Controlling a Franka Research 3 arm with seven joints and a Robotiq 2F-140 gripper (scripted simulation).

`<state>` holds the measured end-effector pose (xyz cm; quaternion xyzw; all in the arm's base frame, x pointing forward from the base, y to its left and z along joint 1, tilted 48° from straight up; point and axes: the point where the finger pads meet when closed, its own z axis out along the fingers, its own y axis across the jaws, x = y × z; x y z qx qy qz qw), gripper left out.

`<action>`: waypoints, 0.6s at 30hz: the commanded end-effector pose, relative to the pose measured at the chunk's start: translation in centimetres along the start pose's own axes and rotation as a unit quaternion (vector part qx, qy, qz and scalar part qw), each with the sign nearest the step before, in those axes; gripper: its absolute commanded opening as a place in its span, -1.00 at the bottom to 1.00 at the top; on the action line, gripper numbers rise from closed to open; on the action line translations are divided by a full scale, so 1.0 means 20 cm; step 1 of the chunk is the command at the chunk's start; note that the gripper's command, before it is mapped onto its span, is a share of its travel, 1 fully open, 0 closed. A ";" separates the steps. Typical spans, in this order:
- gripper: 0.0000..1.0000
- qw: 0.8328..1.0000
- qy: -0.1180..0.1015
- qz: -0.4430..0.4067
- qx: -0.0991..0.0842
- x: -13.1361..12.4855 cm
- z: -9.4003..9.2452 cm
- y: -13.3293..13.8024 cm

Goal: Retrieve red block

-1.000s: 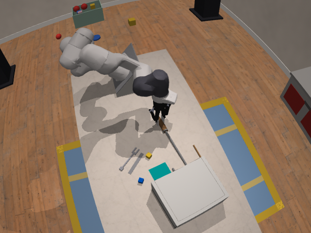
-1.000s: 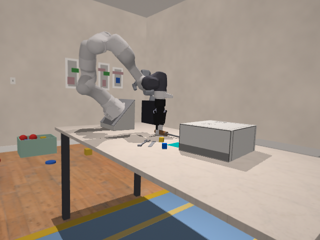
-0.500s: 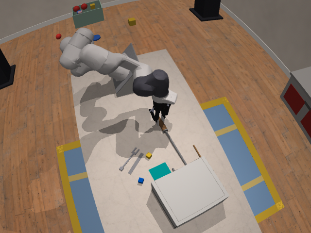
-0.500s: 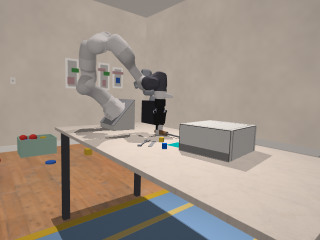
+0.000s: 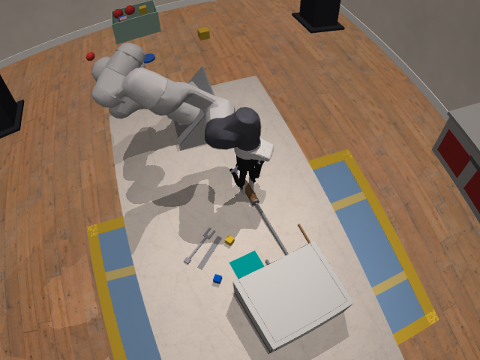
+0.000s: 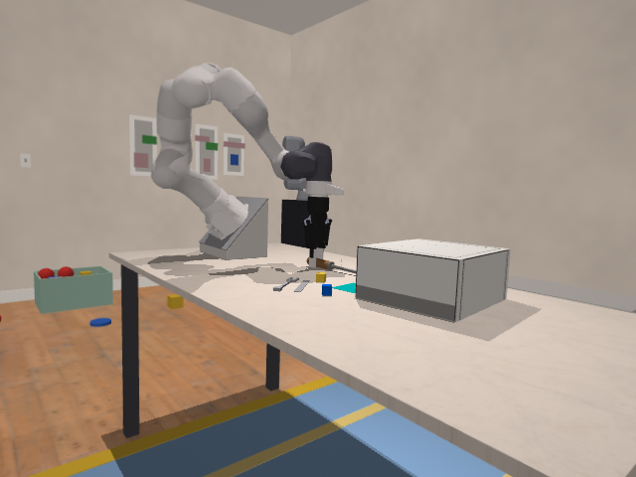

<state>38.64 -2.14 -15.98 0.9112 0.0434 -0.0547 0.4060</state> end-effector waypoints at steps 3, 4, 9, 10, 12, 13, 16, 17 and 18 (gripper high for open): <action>-1.00 1.000 0.001 0.007 0.002 0.01 -0.01 -0.01; -1.00 1.000 0.001 0.007 0.002 0.01 -0.01 -0.01; -1.00 1.000 0.001 0.007 0.002 0.01 -0.01 -0.01; -1.00 1.000 0.001 0.007 0.002 0.01 -0.01 -0.01; -1.00 1.000 0.001 0.007 0.002 0.01 -0.01 -0.01; -1.00 1.000 0.001 0.007 0.002 0.01 -0.01 -0.01; -1.00 1.000 0.001 0.007 0.002 0.02 -0.01 -0.01; -1.00 1.000 0.001 0.007 0.002 0.02 -0.01 -0.01; -1.00 1.000 0.001 0.007 0.002 0.02 -0.01 -0.01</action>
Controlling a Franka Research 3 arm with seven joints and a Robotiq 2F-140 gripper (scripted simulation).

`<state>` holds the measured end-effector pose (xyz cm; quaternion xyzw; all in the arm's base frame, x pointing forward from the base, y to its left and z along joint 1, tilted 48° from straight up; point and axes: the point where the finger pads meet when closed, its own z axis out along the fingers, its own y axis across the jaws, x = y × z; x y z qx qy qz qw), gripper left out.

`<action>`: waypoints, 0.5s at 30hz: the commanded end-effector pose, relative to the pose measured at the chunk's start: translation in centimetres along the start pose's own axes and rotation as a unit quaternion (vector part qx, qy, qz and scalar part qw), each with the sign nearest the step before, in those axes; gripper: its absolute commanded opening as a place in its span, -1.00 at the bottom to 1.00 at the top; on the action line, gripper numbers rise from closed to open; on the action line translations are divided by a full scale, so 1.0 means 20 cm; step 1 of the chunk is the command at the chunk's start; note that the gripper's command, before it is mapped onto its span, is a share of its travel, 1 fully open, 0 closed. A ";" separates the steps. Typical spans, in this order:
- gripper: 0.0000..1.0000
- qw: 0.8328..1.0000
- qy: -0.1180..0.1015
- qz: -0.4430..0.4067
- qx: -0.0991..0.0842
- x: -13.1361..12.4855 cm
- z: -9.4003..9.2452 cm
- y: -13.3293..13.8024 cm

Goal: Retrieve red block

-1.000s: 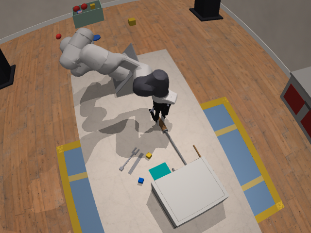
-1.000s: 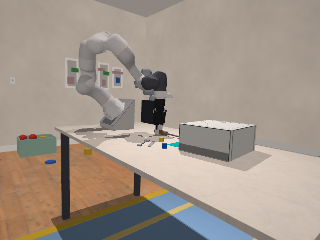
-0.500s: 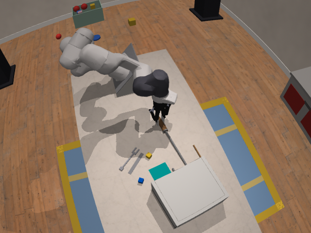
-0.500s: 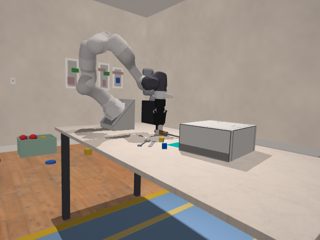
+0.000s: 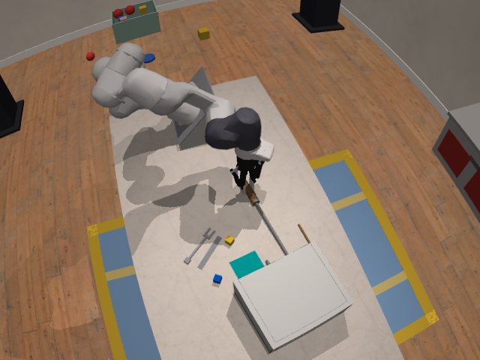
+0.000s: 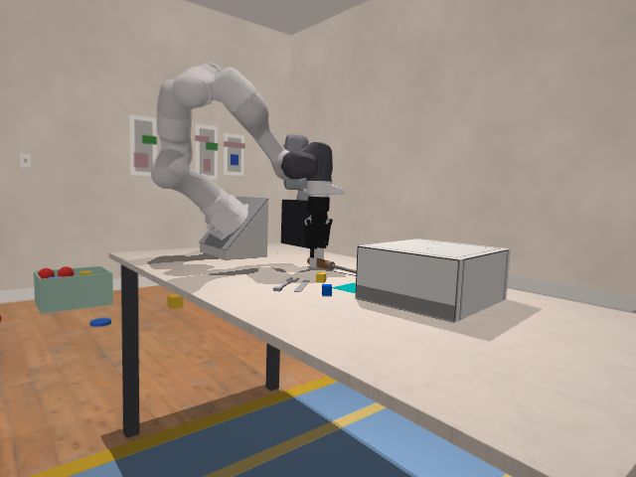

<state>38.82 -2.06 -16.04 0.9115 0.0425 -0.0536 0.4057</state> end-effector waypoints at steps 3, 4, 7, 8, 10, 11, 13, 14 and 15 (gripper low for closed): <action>-1.00 1.000 0.001 0.006 0.001 0.02 -0.01 0.00; -1.00 1.000 0.001 0.006 0.001 0.02 -0.01 0.00; -1.00 1.000 0.001 0.006 0.001 0.03 -0.01 0.00; -1.00 1.000 0.001 0.006 0.001 0.04 -0.01 0.00; -1.00 1.000 0.001 0.006 0.001 0.05 -0.01 0.00; -1.00 1.000 0.001 0.006 0.001 0.06 -0.01 0.00; -1.00 1.000 0.001 0.006 0.001 0.07 -0.01 0.00; -1.00 1.000 0.001 0.006 0.001 0.08 -0.01 0.00; -1.00 1.000 0.001 0.006 0.001 0.09 -0.01 0.00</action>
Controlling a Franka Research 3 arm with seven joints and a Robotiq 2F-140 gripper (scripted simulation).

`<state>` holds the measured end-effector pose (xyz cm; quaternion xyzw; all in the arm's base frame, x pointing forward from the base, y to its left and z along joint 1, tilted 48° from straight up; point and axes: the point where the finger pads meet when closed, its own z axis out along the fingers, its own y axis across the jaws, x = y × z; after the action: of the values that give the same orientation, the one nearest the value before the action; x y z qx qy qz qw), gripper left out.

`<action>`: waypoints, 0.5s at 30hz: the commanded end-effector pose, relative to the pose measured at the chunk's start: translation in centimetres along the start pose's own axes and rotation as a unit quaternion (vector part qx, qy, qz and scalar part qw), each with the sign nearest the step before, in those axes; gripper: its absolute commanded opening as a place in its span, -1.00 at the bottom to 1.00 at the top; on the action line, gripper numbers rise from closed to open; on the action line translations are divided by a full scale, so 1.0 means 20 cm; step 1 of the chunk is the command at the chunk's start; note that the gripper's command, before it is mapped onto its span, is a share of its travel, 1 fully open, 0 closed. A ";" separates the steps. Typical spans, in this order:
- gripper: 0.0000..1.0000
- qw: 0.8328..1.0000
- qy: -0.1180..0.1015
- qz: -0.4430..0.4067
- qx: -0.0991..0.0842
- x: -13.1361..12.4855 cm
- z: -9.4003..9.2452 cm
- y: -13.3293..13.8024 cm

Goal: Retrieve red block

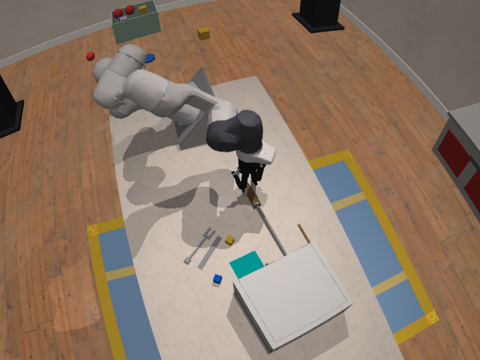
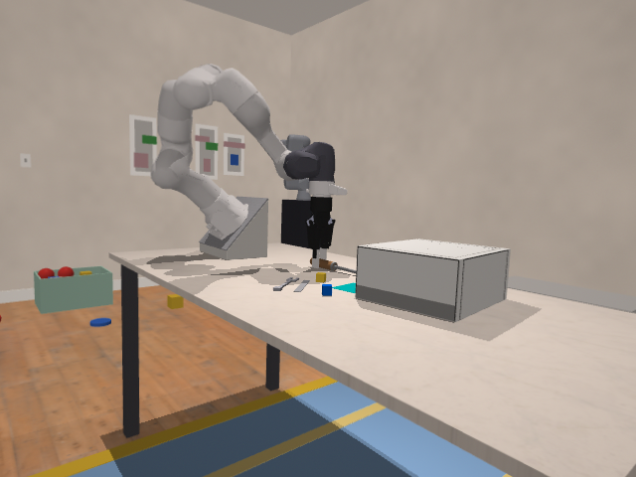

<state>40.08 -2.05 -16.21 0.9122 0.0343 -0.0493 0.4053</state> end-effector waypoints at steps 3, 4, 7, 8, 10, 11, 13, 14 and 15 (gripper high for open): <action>-1.00 1.000 0.000 -0.004 0.000 0.03 -0.01 0.00; -1.00 1.000 0.000 -0.004 0.000 0.04 -0.01 0.00; -1.00 1.000 0.000 -0.004 0.000 0.07 -0.01 -0.01; -1.00 1.000 0.000 -0.004 0.000 0.08 -0.01 -0.01; -1.00 1.000 0.000 -0.004 0.000 0.10 -0.01 -0.01; -1.00 1.000 0.000 -0.004 0.000 0.11 -0.01 -0.01; -1.00 1.000 0.000 -0.004 0.000 0.13 -0.01 -0.01; -1.00 1.000 0.000 -0.004 0.000 0.15 -0.01 -0.01; -1.00 1.000 0.000 -0.004 0.000 0.16 -0.01 -0.01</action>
<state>42.64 -1.96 -16.57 0.9129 0.0280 -0.0456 0.4048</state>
